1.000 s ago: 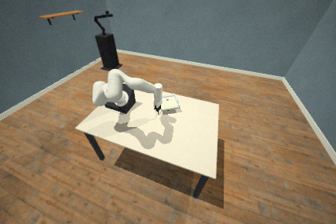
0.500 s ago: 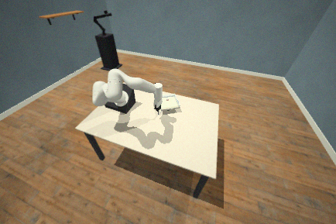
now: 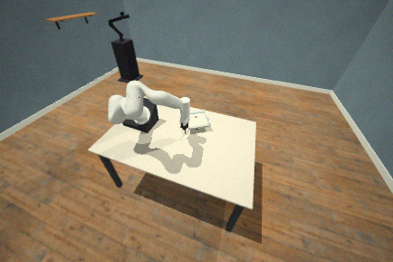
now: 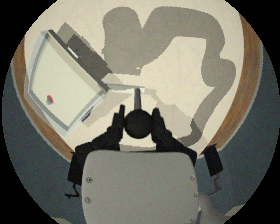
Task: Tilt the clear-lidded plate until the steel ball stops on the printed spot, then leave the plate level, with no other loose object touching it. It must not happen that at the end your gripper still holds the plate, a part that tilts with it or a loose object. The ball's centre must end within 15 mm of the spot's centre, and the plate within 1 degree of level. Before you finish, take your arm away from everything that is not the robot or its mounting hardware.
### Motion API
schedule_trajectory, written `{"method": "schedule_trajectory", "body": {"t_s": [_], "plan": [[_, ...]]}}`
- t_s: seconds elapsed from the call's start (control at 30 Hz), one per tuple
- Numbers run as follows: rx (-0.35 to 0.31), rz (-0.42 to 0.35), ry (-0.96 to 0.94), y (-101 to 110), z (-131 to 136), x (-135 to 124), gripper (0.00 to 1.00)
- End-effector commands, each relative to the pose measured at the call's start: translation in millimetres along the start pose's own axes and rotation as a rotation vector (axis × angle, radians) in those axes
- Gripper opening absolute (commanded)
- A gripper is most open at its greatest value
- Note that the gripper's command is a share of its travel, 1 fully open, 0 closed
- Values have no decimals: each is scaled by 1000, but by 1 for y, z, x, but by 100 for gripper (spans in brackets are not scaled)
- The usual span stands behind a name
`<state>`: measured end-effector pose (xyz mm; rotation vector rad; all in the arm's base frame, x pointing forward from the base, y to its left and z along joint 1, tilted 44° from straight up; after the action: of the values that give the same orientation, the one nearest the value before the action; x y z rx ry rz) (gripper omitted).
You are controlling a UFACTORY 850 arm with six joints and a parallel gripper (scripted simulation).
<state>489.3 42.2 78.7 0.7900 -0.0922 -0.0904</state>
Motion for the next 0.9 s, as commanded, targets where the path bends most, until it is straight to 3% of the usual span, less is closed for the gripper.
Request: {"method": "schedule_trajectory", "body": {"t_s": [0.0, 0.87], "plan": [[3, 3, -1, 1, 0, 2, 0], [3, 3, -1, 3, -1, 1, 0]]}}
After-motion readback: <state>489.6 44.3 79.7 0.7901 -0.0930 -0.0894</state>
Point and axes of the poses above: the point where the finger pads meet when closed, its own y axis back along the fingers, its own z axis across the jaws, x = y × z, the point moved 9 cm from there along y, back along the fingers, and after that the axes turned 7 degrees about y, right-handed, at the moved point
